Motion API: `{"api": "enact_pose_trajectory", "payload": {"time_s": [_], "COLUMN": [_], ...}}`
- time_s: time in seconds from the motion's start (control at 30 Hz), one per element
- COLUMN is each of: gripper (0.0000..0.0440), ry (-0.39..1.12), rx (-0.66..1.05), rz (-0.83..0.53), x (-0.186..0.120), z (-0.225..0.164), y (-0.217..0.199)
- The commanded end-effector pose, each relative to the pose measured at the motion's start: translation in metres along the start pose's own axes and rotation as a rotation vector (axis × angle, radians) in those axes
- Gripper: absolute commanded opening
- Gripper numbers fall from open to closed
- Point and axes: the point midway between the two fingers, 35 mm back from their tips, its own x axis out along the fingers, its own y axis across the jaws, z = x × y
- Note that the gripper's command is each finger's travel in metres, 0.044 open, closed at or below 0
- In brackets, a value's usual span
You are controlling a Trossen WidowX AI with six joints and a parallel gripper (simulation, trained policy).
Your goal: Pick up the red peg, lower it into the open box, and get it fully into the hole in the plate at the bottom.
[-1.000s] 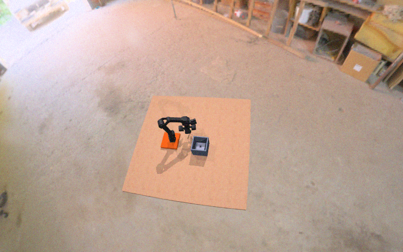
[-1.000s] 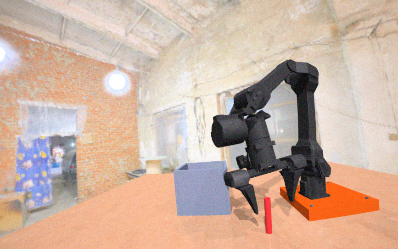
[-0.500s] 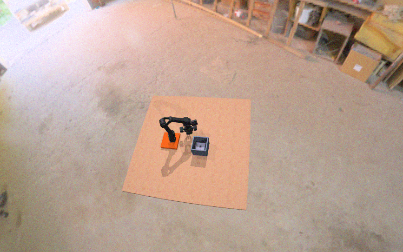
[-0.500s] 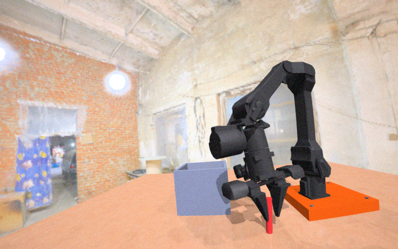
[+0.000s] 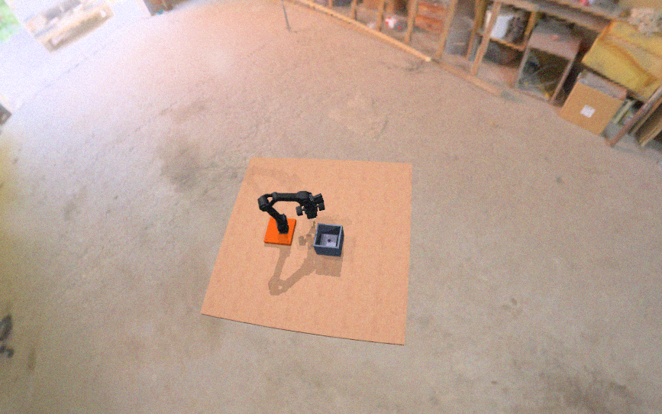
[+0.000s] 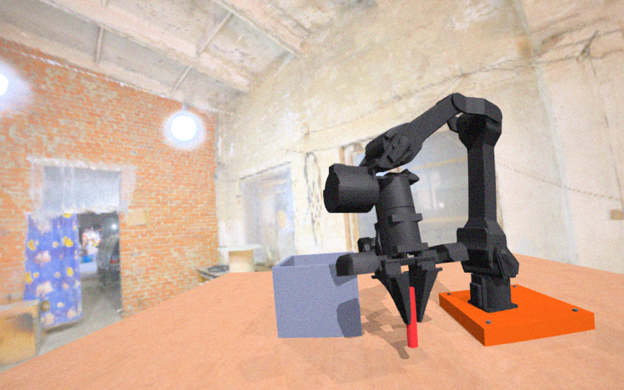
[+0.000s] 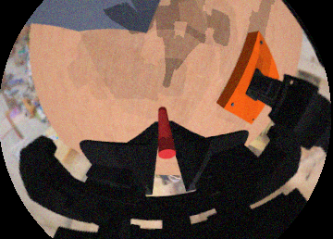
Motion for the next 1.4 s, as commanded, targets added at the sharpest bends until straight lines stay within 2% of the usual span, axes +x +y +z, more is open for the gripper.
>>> {"api": "enact_pose_trajectory", "payload": {"time_s": [0.0,0.37,0.7,1.37], "gripper": [0.0000,0.0000,0.0000,0.0000], "ry": [0.015,-0.013,-0.106,-0.229], "rx": [-0.015,-0.071,-0.084,-0.023], "rz": [0.050,0.191,0.275,0.229], "x": [-0.016,-0.075,-0.122,-0.144], "z": [-0.002,0.006,0.032,0.100], "y": [0.006,0.019,0.026,0.028]}}
